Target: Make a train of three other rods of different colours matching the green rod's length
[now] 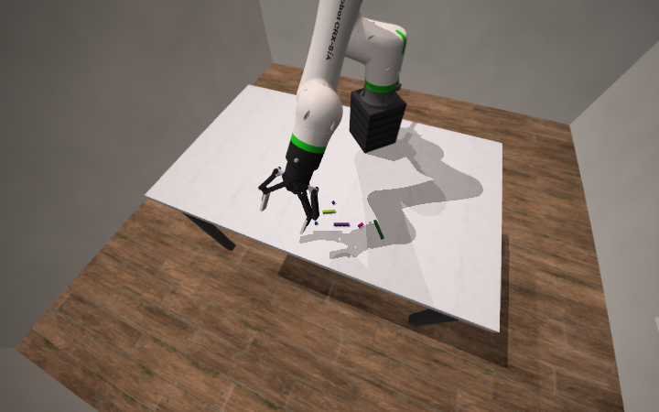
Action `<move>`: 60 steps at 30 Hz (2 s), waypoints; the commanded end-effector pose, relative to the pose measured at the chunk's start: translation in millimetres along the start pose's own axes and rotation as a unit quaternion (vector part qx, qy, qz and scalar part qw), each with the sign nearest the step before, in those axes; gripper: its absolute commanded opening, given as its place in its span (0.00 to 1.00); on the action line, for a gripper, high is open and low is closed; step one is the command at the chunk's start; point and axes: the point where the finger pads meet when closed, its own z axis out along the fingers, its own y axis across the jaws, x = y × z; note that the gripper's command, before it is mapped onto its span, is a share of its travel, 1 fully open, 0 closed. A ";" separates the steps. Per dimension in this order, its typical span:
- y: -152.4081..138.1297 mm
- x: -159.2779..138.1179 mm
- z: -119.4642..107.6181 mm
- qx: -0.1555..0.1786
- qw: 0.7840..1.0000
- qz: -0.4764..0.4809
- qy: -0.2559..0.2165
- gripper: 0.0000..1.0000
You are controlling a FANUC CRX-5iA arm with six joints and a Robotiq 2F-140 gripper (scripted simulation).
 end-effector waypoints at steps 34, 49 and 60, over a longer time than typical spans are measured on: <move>-28.1 -99.0 -15.3 0.082 0.977 -0.182 -0.075 1.00; -31.0 -219.9 -49.9 0.161 0.912 -0.339 -0.163 1.00; -24.8 -271.4 -70.4 0.194 0.876 -0.394 -0.200 1.00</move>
